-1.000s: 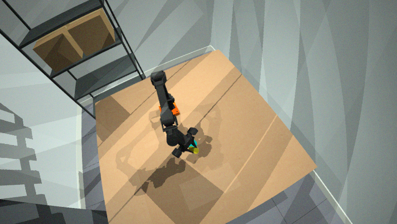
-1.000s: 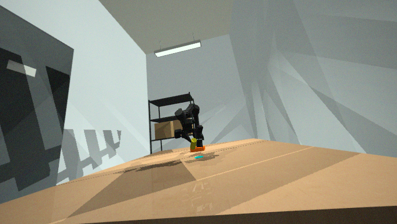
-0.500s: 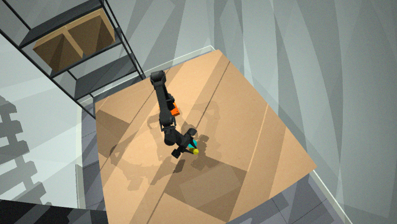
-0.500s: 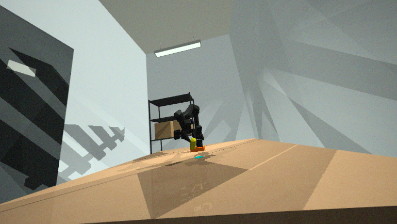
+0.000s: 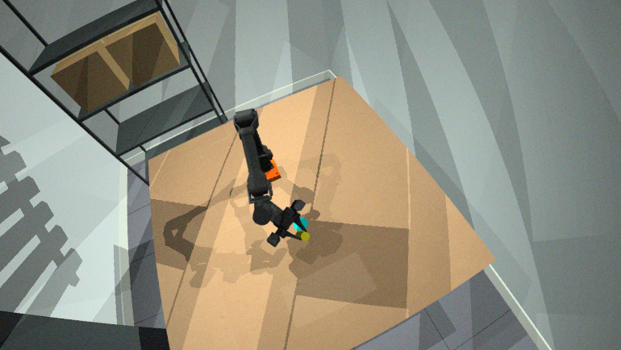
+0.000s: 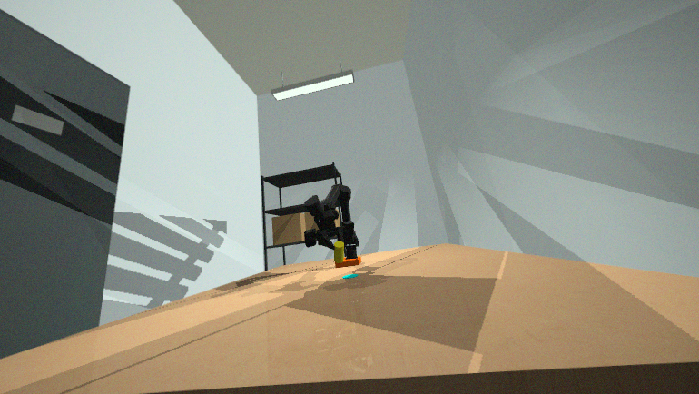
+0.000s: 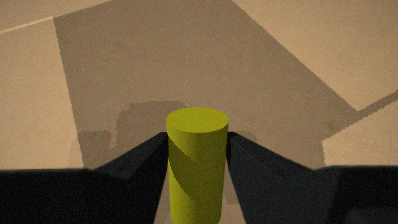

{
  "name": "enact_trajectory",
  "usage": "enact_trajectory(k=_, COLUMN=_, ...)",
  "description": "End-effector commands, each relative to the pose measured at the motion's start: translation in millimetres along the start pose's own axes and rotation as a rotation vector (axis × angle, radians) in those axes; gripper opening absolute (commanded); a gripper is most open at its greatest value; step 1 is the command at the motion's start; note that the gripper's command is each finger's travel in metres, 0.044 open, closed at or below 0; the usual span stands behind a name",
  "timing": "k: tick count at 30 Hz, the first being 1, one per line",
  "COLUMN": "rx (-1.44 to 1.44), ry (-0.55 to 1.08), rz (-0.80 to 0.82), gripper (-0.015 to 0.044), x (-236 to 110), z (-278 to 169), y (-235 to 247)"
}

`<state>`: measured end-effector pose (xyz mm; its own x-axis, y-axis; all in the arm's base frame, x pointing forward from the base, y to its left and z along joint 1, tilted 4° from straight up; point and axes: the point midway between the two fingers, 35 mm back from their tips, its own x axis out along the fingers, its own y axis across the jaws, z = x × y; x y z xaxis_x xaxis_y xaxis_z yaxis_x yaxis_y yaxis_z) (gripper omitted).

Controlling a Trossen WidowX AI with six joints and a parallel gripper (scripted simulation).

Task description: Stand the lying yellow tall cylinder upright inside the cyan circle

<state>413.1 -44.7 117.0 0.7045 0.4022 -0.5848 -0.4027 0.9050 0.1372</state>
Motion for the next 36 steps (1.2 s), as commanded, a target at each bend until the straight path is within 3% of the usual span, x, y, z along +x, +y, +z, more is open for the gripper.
enact_trajectory(k=1, rx=0.003, ry=-0.025, rz=0.006, gripper=0.0105, x=-1.2, z=0.6, y=-0.2)
enact_trajectory(k=36, rx=-0.006, ry=-0.223, rz=0.046, gripper=0.0105, x=-15.6, z=-2.3, y=-0.3)
